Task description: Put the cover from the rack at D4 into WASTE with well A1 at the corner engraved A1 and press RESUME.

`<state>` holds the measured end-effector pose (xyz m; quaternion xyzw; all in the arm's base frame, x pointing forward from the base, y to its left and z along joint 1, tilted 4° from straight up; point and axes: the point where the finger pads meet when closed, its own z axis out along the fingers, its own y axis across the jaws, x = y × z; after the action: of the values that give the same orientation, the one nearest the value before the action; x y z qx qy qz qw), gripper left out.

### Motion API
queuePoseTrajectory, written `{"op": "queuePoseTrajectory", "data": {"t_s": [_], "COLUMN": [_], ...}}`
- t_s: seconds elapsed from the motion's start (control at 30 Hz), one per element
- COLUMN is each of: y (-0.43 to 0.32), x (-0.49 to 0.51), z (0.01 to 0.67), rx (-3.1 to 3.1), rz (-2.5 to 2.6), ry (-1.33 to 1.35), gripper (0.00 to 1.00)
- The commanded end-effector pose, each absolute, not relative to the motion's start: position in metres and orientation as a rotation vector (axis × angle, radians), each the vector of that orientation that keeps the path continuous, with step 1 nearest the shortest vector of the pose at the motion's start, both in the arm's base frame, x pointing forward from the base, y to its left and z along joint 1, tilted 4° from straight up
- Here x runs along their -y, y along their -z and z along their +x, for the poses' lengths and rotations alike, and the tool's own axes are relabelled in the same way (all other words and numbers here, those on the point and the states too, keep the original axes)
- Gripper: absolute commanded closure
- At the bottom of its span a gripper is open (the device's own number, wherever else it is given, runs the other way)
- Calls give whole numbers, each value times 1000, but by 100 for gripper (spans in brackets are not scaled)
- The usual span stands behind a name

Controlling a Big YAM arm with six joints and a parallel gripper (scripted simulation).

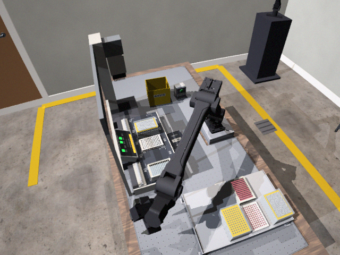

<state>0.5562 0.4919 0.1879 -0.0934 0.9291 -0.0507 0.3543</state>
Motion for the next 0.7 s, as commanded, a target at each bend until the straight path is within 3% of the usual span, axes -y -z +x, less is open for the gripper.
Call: {"op": "queuePoseTrajectory", "data": {"t_s": [0.0, 0.67], "y": [-200, -215], "x": [-493, -467], "z": [558, 549], "rx": [-2386, -2461], "rz": [-230, -184], "ry": [114, 83], "gripper": [0, 0]}}
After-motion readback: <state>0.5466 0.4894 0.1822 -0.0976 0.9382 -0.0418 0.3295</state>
